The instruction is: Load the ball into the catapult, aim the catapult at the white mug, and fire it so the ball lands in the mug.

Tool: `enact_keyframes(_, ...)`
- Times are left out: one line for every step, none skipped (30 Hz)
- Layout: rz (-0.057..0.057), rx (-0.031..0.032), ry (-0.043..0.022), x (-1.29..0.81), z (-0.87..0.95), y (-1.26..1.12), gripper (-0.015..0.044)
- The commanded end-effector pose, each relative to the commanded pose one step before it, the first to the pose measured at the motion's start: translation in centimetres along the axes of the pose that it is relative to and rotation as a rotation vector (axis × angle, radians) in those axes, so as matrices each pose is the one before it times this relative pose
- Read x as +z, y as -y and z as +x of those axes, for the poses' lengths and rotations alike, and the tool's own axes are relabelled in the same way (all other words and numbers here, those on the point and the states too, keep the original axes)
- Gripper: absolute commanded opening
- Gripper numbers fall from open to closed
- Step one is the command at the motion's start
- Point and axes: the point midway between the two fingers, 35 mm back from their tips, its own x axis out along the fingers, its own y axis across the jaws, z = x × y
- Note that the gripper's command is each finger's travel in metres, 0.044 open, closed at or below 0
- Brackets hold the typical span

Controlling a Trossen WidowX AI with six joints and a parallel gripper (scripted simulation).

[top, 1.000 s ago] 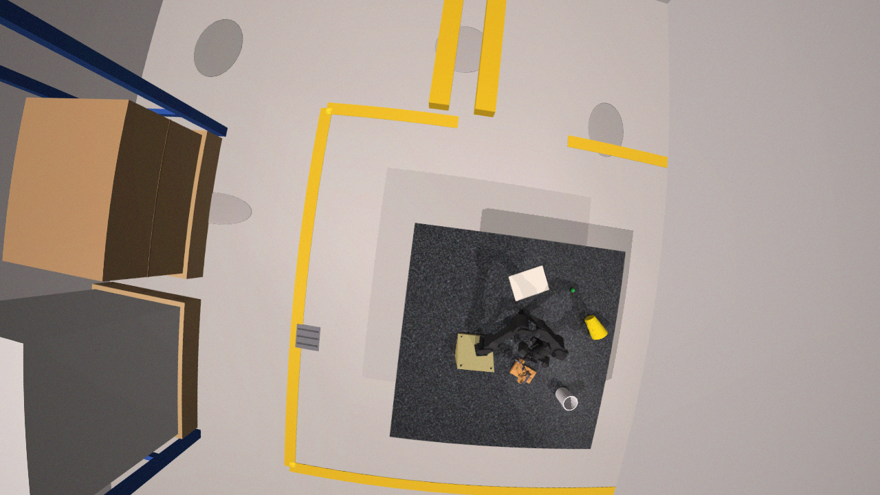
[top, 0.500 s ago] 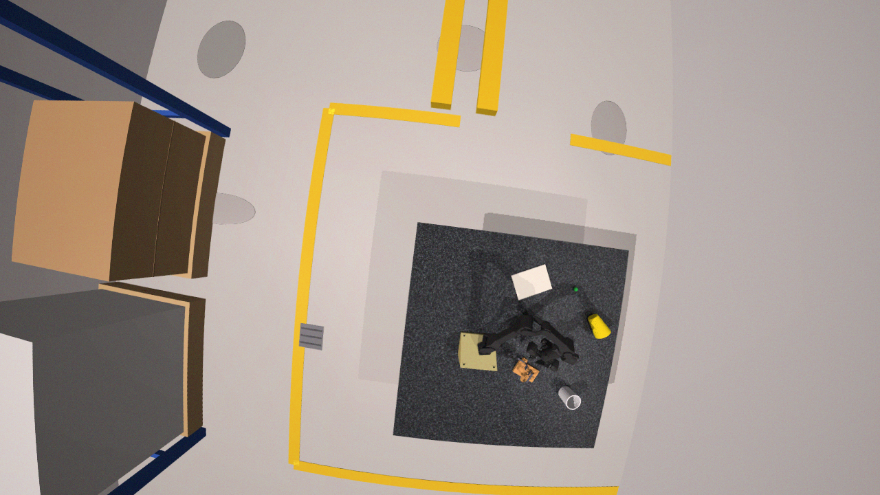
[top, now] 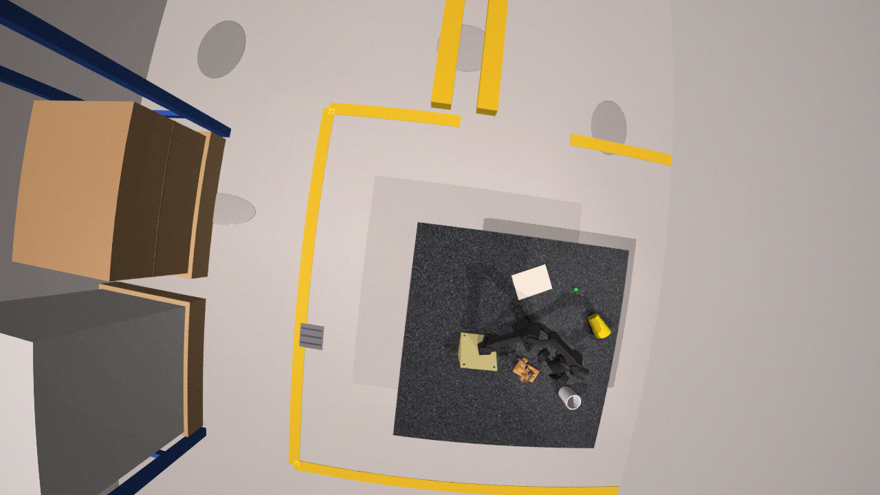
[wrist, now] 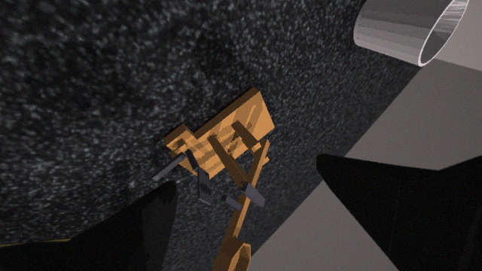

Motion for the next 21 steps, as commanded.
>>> enact_keyframes(0.1274, -0.01428, 0.07971, 0.411, -0.455, 2.675, 0.044)
enact_keyframes(0.0267, -0.00038, 0.01608, 0.146, -0.031, 0.522, 0.044)
enact_keyframes(0.0265, -0.00018, 0.01608, 0.151, -0.03, 0.521, 0.044)
enact_keyframes(0.0264, 0.00002, 0.01608, 0.156, -0.029, 0.52, 0.044)
enact_keyframes(0.0276, 0.0009, 0.01614, 0.084, -0.061, 0.562, 0.044)
enact_keyframes(0.0275, 0.00105, 0.01616, 0.089, -0.062, 0.564, 0.044)
enact_keyframes(0.0274, 0.0012, 0.01616, 0.093, -0.064, 0.565, 0.044)
enact_keyframes(0.0273, 0.00136, 0.01616, 0.098, -0.065, 0.567, 0.044)
enact_keyframes(0.0272, 0.00151, 0.01615, 0.103, -0.067, 0.567, 0.044)
enact_keyframes(0.0271, 0.00167, 0.01615, 0.108, -0.069, 0.568, 0.044)
enact_keyframes(0.0269, 0.00183, 0.01614, 0.112, -0.071, 0.569, 0.044)
enact_keyframes(0.0268, 0.00199, 0.01613, 0.117, -0.074, 0.57, 0.044)
enact_keyframes(0.0257, 0.00229, 0.01638, 0.151, -0.063, 0.553, 0.044)
enact_keyframes(0.0248, 0.00256, 0.01653, 0.175, -0.055, 0.541, 0.044)
enact_keyframes(0.0252, 0.00356, 0.01952, 0.295, -0.015, 0.56, 0.044)
enact_keyframes(0.0264, 0.00405, 0.02056, 0.314, -0.017, 0.589, 0.044)
enact_keyframes(0.0262, 0.00435, 0.02048, 0.316, -0.018, 0.585, 0.044)
enact_keyframes(0.026, 0.00465, 0.02039, 0.318, -0.02, 0.581, 0.044)
enact_keyframes(0.0258, 0.00495, 0.02029, 0.319, -0.022, 0.578, 0.044)
enact_keyframes(0.0255, 0.00526, 0.02019, 0.321, -0.025, 0.574, 0.044)
enact_keyframes(0.0253, 0.00556, 0.02007, 0.322, -0.028, 0.57, 0.044)
